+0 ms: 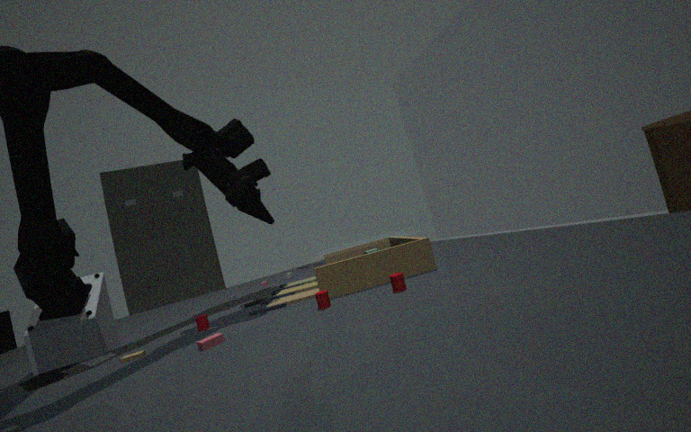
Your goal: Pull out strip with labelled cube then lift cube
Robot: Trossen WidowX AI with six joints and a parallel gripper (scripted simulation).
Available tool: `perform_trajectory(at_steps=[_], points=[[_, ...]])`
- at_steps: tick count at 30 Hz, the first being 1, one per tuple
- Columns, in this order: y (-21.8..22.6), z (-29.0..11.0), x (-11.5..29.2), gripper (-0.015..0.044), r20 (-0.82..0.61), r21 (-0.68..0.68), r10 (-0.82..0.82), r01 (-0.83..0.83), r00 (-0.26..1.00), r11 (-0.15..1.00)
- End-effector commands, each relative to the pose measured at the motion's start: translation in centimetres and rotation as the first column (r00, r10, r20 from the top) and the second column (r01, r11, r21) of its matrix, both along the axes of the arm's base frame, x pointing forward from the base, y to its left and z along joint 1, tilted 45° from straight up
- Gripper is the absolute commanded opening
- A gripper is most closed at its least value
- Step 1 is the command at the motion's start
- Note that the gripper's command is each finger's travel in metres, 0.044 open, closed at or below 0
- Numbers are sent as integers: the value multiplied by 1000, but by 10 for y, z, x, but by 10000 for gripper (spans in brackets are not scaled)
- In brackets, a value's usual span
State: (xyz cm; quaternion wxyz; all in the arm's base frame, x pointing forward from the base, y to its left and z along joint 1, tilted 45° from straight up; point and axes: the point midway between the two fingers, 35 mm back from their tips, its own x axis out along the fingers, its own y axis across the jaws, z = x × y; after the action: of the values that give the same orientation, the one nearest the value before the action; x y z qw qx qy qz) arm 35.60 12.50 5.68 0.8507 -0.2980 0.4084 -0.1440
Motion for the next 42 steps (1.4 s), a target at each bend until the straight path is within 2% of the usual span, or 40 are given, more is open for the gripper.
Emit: perform_trajectory(at_steps=[1,9,42], points=[[-14,-24,17,0,-112,12,-198,201,974,980],[-44,-53,29,0,-230,-50,-507,510,831,859],[-73,-79,35,0,-231,-52,-513,516,827,855]])
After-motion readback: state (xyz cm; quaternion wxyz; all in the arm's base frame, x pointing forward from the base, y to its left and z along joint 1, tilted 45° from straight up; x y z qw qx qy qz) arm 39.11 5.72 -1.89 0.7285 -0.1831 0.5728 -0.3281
